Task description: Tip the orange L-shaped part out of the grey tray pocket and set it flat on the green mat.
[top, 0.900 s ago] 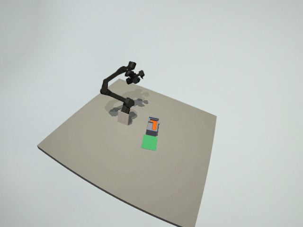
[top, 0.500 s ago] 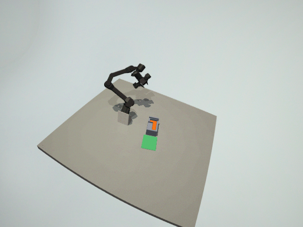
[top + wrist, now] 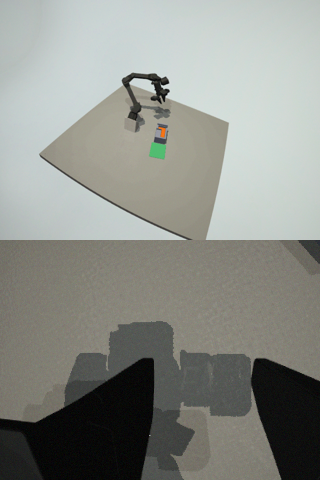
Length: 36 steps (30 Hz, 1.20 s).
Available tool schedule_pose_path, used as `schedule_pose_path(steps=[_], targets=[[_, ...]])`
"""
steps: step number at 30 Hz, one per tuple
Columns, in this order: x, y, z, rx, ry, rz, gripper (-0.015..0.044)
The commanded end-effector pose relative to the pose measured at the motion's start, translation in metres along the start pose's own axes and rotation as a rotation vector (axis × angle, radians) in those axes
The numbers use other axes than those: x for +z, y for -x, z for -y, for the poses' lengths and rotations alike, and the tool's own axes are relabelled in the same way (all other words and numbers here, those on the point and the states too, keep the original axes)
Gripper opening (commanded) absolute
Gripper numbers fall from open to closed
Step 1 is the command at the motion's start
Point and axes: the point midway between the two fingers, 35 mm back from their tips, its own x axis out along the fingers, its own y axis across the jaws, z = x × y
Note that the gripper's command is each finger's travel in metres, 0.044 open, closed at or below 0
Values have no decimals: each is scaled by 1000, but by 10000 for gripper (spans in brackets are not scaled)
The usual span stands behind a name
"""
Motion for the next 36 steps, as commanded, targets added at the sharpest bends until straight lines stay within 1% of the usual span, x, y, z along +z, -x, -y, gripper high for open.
schedule_pose_path(steps=[1,4,10,15,20,22,34,36], targets=[[47,-30,22,-171,205,-70,180],[72,-44,39,-223,312,-151,180],[104,-57,67,-233,463,-285,180],[127,-64,92,-178,582,-396,180],[146,-69,117,-81,689,-478,180],[150,-70,122,-58,709,-490,180],[150,-70,122,-58,709,-490,180],[148,-76,124,-59,709,-489,180]])
